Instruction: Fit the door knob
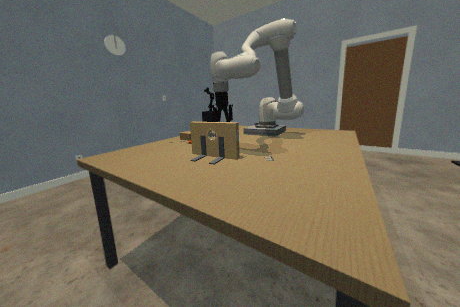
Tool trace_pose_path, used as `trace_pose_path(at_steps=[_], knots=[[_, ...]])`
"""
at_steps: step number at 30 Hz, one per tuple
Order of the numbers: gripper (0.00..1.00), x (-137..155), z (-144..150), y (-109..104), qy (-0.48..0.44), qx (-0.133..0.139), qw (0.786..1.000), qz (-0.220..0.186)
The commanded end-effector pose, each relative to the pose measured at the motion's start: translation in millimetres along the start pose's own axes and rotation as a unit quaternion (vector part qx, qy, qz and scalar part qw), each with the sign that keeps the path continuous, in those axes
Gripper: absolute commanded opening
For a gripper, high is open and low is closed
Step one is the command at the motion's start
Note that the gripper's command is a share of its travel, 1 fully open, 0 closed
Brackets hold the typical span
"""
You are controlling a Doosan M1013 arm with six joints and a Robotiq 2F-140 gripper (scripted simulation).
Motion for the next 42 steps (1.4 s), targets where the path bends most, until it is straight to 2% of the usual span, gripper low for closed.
trace_pose_path(at_steps=[1,42], knots=[[0.42,-0.4,0.0,-0.2,0.0,0.0,1.0,0.0],[0.42,-5.8,-0.3,-0.6,0.0,0.0,1.0,0.0]])
Point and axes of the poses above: the point where the finger pads meet when closed, its own y axis out along the fingers, its own z axis across the jaws, x = y × z, the point moved 8 cm from there along -y, back along the fingers, and after that the axes turned 3 degrees about y, right-handed, at the moved point
